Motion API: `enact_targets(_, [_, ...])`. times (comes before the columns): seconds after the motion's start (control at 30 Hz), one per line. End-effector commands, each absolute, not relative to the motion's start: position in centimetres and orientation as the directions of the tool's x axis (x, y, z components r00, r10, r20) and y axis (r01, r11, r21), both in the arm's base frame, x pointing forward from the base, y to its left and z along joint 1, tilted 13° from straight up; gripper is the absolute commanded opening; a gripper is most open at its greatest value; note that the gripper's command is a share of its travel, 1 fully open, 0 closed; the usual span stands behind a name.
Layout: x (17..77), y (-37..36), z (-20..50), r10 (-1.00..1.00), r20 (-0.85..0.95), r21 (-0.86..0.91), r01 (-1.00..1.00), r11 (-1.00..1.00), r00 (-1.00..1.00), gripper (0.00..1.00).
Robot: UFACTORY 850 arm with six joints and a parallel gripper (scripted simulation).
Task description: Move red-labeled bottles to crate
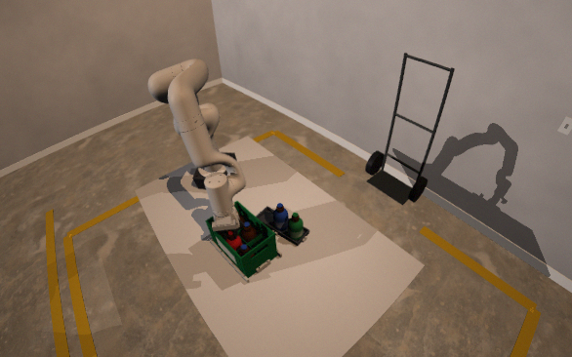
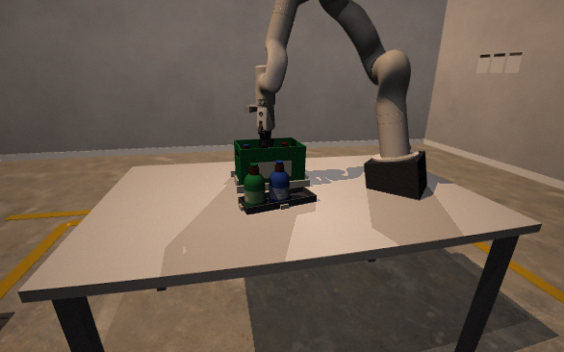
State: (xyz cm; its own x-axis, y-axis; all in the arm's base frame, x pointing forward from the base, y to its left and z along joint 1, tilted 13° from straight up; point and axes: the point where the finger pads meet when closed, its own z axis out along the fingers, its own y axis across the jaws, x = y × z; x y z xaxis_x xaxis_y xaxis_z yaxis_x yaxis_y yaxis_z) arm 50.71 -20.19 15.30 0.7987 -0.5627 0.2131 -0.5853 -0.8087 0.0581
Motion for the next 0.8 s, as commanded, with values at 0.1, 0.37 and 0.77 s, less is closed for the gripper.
enact_targets(0.1, [50.83, -20.27, 15.06, -0.563, 0.215, 0.058, -0.585, -0.809, 0.798, 0.00])
enact_targets(0.37, [50.86, -20.31, 14.77, -0.563, 0.215, 0.058, -0.585, -0.809, 0.798, 0.00])
enact_targets(0.77, [50.93, -20.39, 14.32, -0.563, 0.215, 0.058, -0.585, -0.809, 0.798, 0.00])
